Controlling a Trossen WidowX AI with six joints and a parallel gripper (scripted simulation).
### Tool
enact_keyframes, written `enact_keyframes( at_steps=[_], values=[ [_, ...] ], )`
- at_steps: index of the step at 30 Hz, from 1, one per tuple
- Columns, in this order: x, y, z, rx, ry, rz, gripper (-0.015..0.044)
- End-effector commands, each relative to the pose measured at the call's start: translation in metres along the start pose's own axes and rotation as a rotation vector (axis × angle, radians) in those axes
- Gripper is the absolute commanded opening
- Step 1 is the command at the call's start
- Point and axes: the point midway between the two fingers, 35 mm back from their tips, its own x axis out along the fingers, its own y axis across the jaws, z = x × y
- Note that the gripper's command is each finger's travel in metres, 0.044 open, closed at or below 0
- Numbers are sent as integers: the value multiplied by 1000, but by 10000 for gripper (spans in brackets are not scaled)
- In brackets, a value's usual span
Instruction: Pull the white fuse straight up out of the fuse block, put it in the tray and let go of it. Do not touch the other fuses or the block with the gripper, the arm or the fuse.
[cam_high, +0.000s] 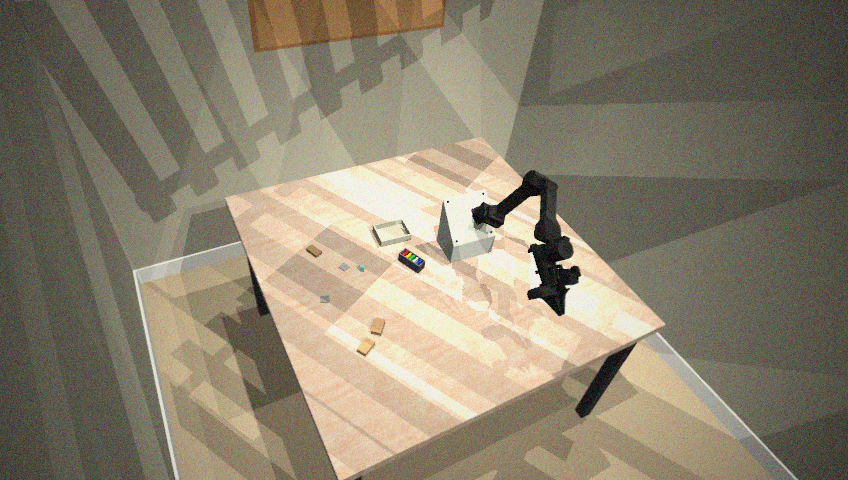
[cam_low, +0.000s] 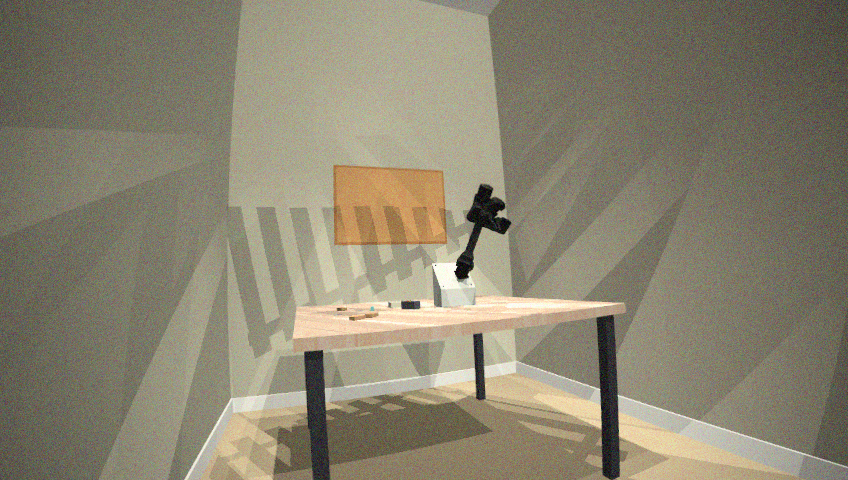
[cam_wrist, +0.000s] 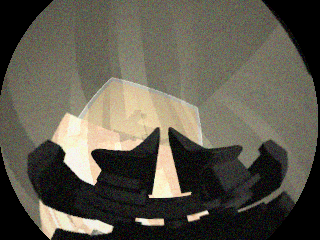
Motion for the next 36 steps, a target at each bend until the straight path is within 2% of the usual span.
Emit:
enact_keyframes(
  at_steps=[1, 9, 16, 26, 36],
  values=[
    [12, -27, -60, 48, 141, -39, 60],
    [3, -70, -180, 148, 397, -94, 60],
    [-34, -103, -281, 270, 597, -156, 60],
    [-125, -115, -408, 524, 829, -240, 60],
    [-237, -72, -506, 935, 980, -321, 60]
  ],
)
